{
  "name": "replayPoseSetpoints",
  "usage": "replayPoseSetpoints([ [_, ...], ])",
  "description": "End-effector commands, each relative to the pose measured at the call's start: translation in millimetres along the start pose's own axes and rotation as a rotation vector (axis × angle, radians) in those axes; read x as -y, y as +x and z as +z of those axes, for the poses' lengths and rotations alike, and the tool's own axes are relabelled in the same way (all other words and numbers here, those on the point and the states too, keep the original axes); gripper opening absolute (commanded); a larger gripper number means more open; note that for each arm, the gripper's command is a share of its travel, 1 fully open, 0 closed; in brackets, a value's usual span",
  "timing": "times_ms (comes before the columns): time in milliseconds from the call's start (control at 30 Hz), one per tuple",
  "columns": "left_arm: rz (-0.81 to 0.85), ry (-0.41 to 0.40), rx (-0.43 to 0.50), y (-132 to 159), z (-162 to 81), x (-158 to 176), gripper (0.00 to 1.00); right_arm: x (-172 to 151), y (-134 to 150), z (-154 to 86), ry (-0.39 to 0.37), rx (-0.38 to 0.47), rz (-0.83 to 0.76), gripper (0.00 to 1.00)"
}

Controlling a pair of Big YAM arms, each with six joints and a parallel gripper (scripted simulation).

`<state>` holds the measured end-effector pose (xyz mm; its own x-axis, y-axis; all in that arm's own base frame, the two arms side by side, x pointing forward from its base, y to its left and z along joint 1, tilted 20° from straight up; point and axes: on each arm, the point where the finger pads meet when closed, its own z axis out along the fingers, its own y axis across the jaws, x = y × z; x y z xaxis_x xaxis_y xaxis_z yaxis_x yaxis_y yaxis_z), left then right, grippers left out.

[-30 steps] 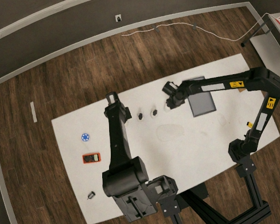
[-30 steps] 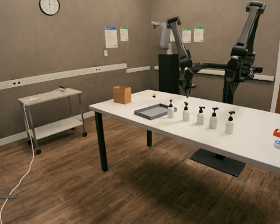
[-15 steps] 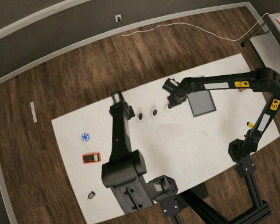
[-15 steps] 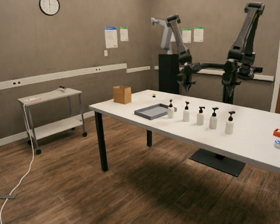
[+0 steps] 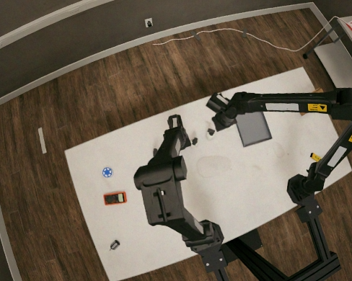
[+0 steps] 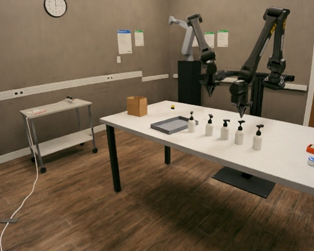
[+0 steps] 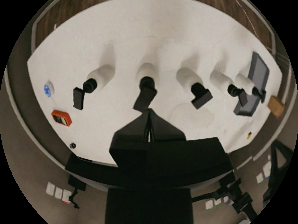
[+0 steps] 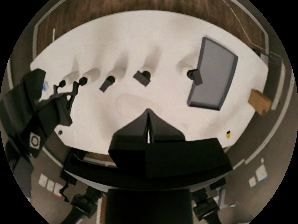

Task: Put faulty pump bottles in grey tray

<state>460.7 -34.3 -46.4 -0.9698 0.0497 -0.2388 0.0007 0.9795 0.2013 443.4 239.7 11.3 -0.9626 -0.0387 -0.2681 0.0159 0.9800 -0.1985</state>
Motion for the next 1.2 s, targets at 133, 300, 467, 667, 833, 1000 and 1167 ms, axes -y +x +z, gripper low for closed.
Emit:
replayPoseSetpoints([
  [133, -0.034, 0.003, 0.061, -26.8, -13.8, -3.6, 0.0, -3.1, -7.5, -4.6, -0.007, 0.015, 0.01, 0.0],
  [300, -0.045, 0.001, 0.051, -37.6, -12.7, -13.5, 0.0, -3.1, -7.5, -4.6, -0.007, 0.015, 0.01, 0.0],
  [467, -0.034, 0.001, 0.043, -35.8, 5.3, -11.9, 0.0, -3.1, -7.5, -4.6, -0.007, 0.015, 0.01, 0.0],
  [667, -0.032, 0.001, 0.043, -36.2, 27.0, -12.1, 0.0, -3.1, -7.5, -4.6, -0.007, 0.015, 0.01, 0.0],
  [833, -0.022, 0.004, 0.045, -36.3, 28.7, -6.8, 0.0, -3.1, -7.5, -4.6, -0.007, 0.015, 0.01, 0.0],
  [1000, -0.023, 0.004, 0.051, -32.6, 23.0, -8.4, 0.0, -9.4, -14.0, -0.9, -0.014, 0.025, -0.002, 0.0],
  [1167, -0.023, 0.004, 0.051, -32.6, 23.0, -8.4, 0.0, -18.8, 2.8, -20.7, -0.061, 0.102, -0.135, 0.0],
])
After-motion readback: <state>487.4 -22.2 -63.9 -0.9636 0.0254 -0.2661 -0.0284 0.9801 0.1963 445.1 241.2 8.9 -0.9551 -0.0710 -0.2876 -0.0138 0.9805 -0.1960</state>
